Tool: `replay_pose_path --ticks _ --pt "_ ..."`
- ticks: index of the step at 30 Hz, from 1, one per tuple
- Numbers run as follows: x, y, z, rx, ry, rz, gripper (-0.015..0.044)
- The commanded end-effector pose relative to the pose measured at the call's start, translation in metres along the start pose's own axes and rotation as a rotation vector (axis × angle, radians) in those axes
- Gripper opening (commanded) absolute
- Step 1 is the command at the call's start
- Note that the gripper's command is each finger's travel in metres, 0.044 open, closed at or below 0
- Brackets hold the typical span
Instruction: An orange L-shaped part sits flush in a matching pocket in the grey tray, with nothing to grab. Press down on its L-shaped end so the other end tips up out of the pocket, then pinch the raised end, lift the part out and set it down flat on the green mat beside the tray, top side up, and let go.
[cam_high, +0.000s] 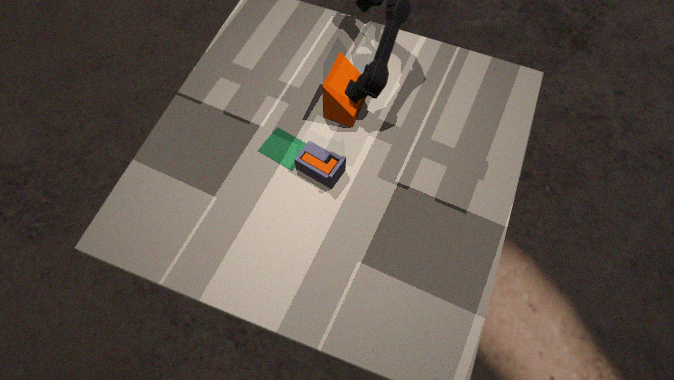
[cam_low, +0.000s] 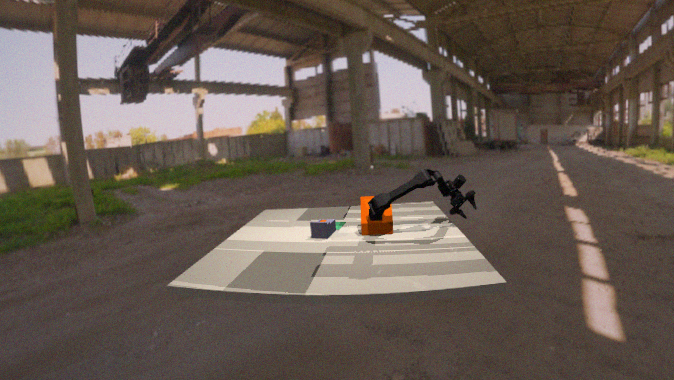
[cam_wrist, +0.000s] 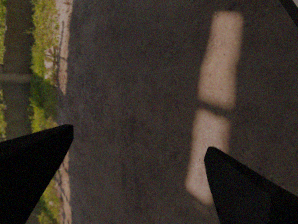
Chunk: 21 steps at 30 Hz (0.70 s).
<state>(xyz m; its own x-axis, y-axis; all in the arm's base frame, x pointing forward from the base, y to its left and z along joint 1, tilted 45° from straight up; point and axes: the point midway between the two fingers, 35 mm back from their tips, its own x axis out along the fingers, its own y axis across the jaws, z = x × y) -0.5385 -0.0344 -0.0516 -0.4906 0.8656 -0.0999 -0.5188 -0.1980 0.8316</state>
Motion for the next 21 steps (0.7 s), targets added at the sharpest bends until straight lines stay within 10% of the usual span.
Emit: replay_pose_path --ticks 1,9,21 --pt "-0.001 -0.001 -0.001 -0.021 0.006 -0.001 0.0374" --pt "-0.083 0.010 -0.035 -0.263 0.265 0.091 0.0180" --pt "-0.340 -0.012 -0.056 -0.960 0.863 0.496 0.0180"
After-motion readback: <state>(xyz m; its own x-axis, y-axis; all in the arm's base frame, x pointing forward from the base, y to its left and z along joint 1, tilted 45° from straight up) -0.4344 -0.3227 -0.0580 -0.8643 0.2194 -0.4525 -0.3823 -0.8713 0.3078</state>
